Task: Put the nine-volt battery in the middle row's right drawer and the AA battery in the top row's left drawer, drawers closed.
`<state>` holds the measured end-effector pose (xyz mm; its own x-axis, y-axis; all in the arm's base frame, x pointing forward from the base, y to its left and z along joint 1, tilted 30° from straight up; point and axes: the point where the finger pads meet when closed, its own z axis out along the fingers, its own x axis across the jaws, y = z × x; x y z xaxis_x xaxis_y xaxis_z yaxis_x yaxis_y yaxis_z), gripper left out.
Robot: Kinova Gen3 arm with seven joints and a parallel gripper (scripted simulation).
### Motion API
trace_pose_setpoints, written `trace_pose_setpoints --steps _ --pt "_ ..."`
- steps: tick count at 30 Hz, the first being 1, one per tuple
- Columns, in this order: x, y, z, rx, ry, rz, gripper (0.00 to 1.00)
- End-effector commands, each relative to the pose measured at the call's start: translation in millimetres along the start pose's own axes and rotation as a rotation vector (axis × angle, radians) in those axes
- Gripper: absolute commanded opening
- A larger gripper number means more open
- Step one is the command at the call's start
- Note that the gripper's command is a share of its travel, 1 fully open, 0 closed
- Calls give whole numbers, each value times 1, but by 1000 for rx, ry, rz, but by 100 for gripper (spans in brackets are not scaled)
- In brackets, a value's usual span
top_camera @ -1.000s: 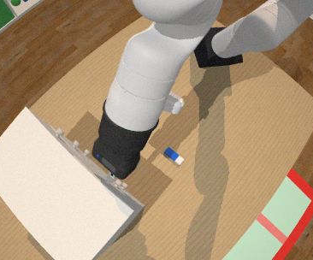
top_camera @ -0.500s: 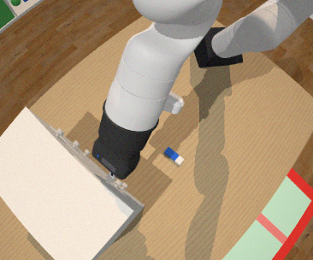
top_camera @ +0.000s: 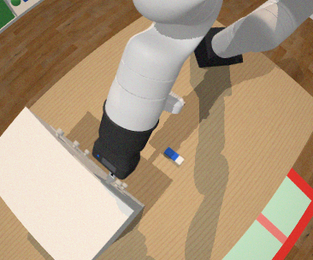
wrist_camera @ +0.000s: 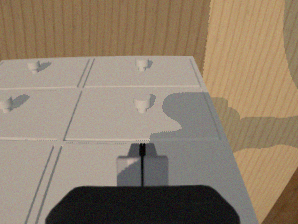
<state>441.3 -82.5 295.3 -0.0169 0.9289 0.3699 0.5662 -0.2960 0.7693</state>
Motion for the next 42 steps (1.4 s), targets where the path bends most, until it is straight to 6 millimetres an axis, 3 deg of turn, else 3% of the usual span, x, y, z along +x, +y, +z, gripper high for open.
trace_pose_setpoints --steps 1,15,34,42 --pt "0 0 -1 -1 -1 0 0" --pt "0 -37 -26 -1 -1 0 0" --pt "0 -44 -34 -1 -1 0 0" --pt "0 -54 -50 -1 -1 0 0"
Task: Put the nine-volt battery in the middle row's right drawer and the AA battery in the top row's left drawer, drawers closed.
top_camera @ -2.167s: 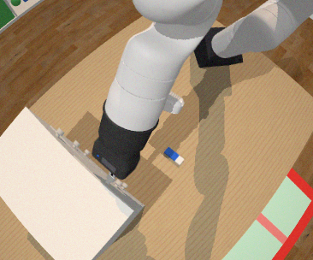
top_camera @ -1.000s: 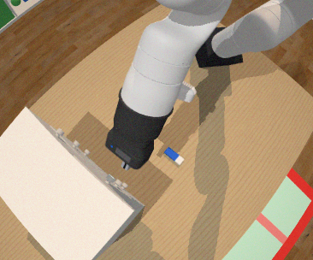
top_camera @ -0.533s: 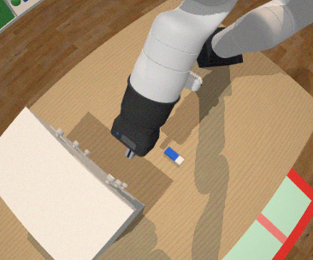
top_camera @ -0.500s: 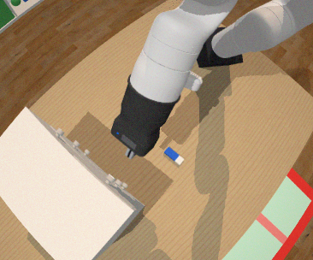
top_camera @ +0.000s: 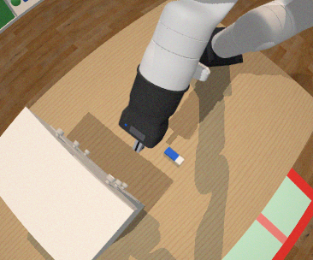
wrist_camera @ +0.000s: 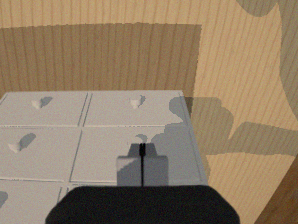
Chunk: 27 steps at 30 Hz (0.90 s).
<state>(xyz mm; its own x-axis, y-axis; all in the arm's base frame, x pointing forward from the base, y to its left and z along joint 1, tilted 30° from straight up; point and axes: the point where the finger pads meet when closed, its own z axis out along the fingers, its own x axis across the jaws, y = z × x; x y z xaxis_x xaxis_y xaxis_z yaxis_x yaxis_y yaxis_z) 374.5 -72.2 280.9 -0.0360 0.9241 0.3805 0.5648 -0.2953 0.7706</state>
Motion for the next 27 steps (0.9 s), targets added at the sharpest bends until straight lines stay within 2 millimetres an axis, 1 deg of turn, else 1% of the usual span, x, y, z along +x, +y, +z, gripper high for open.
trace_pose_setpoints --steps 1,7,14,27 --pt "-6 -4 -7 1 -23 1 0" --pt "-5 -13 -21 1 -23 2 0" --pt "-5 -17 -27 1 -23 1 0" --pt "-5 -18 -29 2 -23 1 0"
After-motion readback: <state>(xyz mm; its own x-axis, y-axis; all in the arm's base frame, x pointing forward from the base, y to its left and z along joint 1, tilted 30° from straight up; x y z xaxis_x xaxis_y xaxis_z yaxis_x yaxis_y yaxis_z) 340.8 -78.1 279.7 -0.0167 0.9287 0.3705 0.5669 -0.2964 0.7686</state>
